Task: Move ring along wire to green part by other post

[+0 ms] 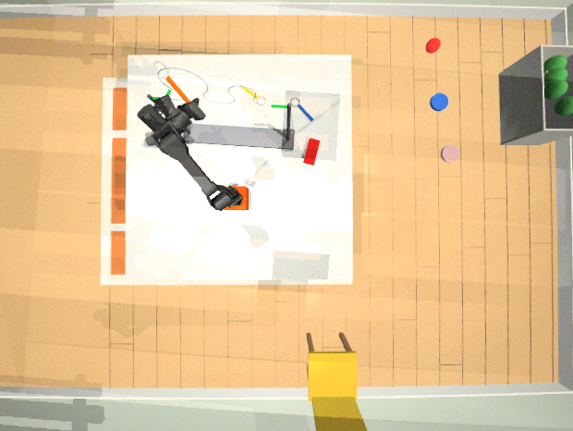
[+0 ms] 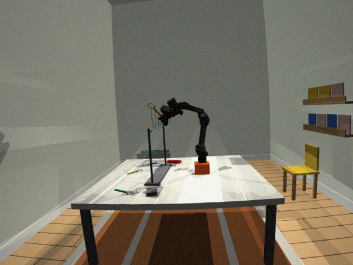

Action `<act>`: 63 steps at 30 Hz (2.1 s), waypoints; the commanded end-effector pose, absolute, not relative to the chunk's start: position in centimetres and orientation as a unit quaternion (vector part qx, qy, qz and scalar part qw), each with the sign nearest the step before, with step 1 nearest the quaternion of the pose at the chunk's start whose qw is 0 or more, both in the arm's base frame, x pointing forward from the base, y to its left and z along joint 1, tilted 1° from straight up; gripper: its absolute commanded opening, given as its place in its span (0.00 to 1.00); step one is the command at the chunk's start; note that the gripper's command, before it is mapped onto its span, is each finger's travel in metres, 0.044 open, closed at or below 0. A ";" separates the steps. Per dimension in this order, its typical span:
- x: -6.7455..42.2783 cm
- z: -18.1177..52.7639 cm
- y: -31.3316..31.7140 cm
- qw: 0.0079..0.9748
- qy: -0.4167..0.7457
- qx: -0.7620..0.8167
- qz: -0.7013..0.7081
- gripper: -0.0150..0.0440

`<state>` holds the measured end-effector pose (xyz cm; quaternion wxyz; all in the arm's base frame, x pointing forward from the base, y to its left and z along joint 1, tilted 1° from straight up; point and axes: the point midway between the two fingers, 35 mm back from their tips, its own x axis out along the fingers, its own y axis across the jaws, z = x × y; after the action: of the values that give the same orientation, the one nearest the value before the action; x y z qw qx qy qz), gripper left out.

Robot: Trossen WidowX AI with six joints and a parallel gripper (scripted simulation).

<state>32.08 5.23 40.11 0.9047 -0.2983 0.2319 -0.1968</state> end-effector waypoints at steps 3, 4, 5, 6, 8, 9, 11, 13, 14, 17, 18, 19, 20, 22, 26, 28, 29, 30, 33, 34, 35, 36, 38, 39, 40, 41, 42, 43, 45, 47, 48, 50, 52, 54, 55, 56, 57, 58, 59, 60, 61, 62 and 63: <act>31.9 40.5 4.8 0.894 0.227 -0.327 -0.206 0.00; 31.9 40.5 4.8 0.892 0.226 -0.333 -0.207 0.00; 31.8 40.5 4.8 0.890 0.226 -0.338 -0.208 0.00; 31.8 40.6 4.7 0.887 0.225 -0.344 -0.209 0.00; 31.8 40.7 4.7 0.883 0.224 -0.355 -0.211 0.00; 31.8 40.7 4.6 0.880 0.224 -0.361 -0.212 0.00; 31.8 40.8 4.5 0.875 0.223 -0.372 -0.214 0.00; 31.8 40.8 4.5 0.870 0.222 -0.383 -0.216 0.00; 31.8 40.9 4.4 0.868 0.221 -0.389 -0.218 0.00; 31.8 41.0 4.4 0.861 0.220 -0.402 -0.220 0.00; 31.8 41.0 4.3 0.859 0.219 -0.407 -0.221 0.00; 31.8 41.0 4.3 0.856 0.218 -0.412 -0.222 0.00; 31.8 41.1 4.3 0.853 0.218 -0.418 -0.223 0.00; 31.8 41.2 4.2 0.848 0.216 -0.429 -0.225 0.00; 31.8 41.3 4.1 0.836 0.214 -0.451 -0.229 0.00; 31.7 41.4 4.0 0.830 0.213 -0.462 -0.231 0.00; 31.7 41.5 4.0 0.827 0.212 -0.467 -0.232 0.00; 31.7 41.5 4.0 0.824 0.211 -0.472 -0.232 0.00; 31.7 41.7 3.9 0.814 0.209 -0.488 -0.235 0.00; 31.7 41.7 3.9 0.811 0.208 -0.493 -0.236 0.00; 31.7 41.7 3.8 0.808 0.208 -0.499 -0.237 0.00; 31.7 41.8 3.8 0.804 0.207 -0.504 -0.238 0.00; 31.7 41.9 3.8 0.798 0.205 -0.514 -0.239 0.00; 31.7 41.9 3.7 0.794 0.205 -0.519 -0.240 0.00; 31.7 42.0 3.7 0.791 0.204 -0.524 -0.241 0.00; 31.7 42.0 3.7 0.787 0.203 -0.530 -0.242 0.00; 31.7 42.1 3.7 0.784 0.202 -0.535 -0.243 0.00; 31.7 42.1 3.7 0.780 0.202 -0.540 -0.243 0.00; 31.7 42.2 3.6 0.773 0.200 -0.550 -0.245 0.00; 31.7 42.3 3.6 0.766 0.198 -0.560 -0.246 0.00; 31.7 42.4 3.6 0.762 0.198 -0.565 -0.247 0.00; 31.7 42.5 3.5 0.755 0.196 -0.575 -0.249 0.00; 31.7 42.6 3.5 0.747 0.194 -0.584 -0.250 0.00; 31.7 42.7 3.5 0.740 0.193 -0.594 -0.251 0.00; 31.7 42.7 3.5 0.736 0.192 -0.599 -0.252 0.00; 31.7 42.8 3.5 0.732 0.191 -0.603 -0.253 0.00; 31.7 42.8 3.5 0.728 0.190 -0.608 -0.253 0.00; 31.7 42.9 3.4 0.724 0.189 -0.613 -0.254 0.00; 31.7 42.9 3.4 0.720 0.188 -0.618 -0.255 0.00; 31.7 43.0 3.4 0.716 0.187 -0.622 -0.255 0.00; 31.7 43.0 3.4 0.712 0.186 -0.627 -0.256 0.00; 31.7 43.1 3.4 0.708 0.186 -0.631 -0.257 0.00; 31.7 43.1 3.4 0.704 0.185 -0.636 -0.257 0.00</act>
<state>31.88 3.53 42.80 0.7102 -0.6279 0.1902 -0.2551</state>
